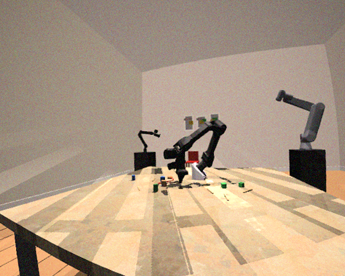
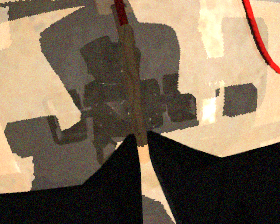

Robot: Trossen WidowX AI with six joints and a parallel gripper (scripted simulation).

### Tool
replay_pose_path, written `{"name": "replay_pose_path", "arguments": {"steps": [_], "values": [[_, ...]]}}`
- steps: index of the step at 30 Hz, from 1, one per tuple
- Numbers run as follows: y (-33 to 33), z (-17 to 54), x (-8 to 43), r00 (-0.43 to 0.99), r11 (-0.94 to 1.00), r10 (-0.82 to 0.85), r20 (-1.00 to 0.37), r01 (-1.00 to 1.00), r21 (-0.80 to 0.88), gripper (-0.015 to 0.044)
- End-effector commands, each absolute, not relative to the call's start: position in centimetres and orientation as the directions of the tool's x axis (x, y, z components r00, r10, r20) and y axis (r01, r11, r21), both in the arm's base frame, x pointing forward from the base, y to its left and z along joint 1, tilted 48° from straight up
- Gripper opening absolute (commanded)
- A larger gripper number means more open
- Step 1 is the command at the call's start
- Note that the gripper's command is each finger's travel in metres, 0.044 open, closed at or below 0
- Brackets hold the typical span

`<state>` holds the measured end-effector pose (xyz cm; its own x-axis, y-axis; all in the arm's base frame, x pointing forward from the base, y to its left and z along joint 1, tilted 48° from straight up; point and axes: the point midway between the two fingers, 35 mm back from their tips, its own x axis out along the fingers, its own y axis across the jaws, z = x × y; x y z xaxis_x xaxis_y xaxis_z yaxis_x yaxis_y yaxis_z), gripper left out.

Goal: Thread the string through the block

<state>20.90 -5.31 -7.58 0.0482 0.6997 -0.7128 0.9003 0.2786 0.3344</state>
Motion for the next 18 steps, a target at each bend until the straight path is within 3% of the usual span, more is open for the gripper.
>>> {"name": "replay_pose_path", "arguments": {"steps": [1, 18], "values": [[-4.9, -7.2, 20.7, 0.049, 0.272, 0.701, -0.711, 0.904, 0.330, 0.0000], [-3.6, -5.8, 21.1, 0.040, 0.229, 0.702, -0.711, 0.933, 0.278, 0.0000]]}}
